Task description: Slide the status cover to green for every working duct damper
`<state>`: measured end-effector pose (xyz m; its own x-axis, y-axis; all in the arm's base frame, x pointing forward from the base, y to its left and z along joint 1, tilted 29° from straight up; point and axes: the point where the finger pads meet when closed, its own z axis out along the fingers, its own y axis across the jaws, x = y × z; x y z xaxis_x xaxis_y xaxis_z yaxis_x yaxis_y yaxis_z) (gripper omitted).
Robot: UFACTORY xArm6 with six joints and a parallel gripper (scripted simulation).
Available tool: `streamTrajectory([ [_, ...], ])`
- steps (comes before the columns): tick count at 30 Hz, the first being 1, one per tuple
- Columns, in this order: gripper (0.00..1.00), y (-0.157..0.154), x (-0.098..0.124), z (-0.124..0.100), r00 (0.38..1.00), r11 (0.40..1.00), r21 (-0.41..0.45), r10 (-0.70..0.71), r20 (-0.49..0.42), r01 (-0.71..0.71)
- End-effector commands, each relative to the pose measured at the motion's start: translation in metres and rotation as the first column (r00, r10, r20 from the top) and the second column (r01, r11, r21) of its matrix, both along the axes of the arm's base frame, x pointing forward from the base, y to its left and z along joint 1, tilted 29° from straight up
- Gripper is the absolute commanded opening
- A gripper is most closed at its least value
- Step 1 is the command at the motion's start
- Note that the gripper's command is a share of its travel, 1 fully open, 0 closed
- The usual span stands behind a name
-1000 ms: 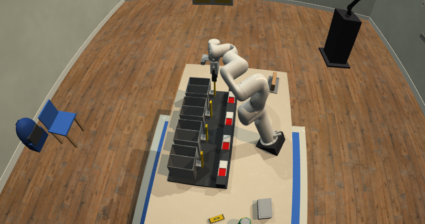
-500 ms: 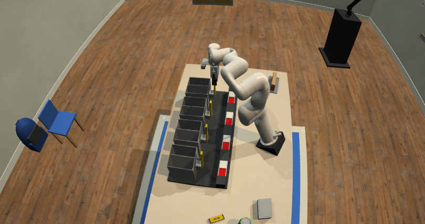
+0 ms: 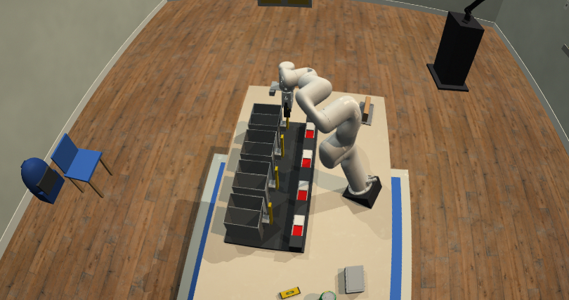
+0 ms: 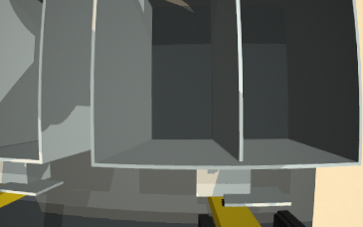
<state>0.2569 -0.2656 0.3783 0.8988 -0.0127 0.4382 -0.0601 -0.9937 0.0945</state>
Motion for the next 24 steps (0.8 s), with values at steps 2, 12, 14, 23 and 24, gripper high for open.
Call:
streamTrajectory([
  [2,0.39,-0.0006,0.0009,0.0004,1.0,1.0,-0.004,0.0,0.002,0.0],
  [12,0.39,-0.0007,0.0015,-0.0009,1.0,1.0,-0.004,0.0,0.002,0.0],
  [14,0.39,-0.0007,0.0015,-0.0009,1.0,1.0,-0.004,0.0,0.002,0.0],
  [23,0.19,-0.0007,0.0015,-0.0009,1.0,1.0,-0.004,0.0,0.002,0.0],
  [24,0.19,-0.0007,0.0015,-0.0009,1.0,1.0,-0.004,0.0,0.002,0.0],
])
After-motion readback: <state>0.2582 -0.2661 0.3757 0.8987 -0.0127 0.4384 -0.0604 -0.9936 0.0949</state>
